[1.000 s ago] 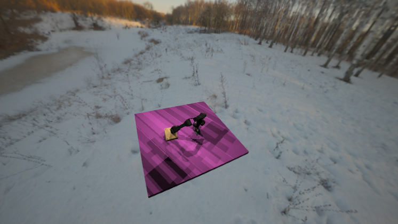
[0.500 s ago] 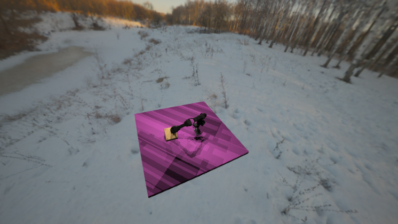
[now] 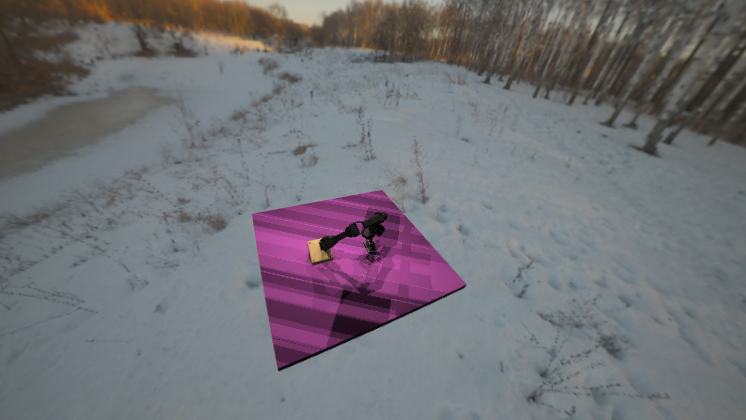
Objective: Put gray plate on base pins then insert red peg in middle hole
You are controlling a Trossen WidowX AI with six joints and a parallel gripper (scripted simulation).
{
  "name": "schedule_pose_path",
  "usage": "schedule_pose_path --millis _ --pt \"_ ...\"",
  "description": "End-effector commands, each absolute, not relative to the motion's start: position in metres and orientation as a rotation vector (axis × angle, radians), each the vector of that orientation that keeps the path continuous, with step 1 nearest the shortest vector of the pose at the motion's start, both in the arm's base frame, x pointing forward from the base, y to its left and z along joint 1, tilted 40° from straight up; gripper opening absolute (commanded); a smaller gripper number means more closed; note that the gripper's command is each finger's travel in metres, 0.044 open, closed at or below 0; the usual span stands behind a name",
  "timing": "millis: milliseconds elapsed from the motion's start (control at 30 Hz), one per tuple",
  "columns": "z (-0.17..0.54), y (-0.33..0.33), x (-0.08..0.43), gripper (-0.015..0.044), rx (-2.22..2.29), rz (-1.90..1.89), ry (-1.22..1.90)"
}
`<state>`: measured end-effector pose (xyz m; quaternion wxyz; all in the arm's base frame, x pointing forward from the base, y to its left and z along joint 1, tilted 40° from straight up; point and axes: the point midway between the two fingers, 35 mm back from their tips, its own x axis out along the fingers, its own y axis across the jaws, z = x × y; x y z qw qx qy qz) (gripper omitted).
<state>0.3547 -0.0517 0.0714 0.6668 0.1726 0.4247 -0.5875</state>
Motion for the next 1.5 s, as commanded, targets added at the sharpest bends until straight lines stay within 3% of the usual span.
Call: schedule_pose_path --millis 0,1467 --pt "0.072 -0.052 0.355 0.0150 0.390 -1.326 0.958" --pt "0.086 -0.034 0.354 0.0150 0.380 -1.318 0.957"
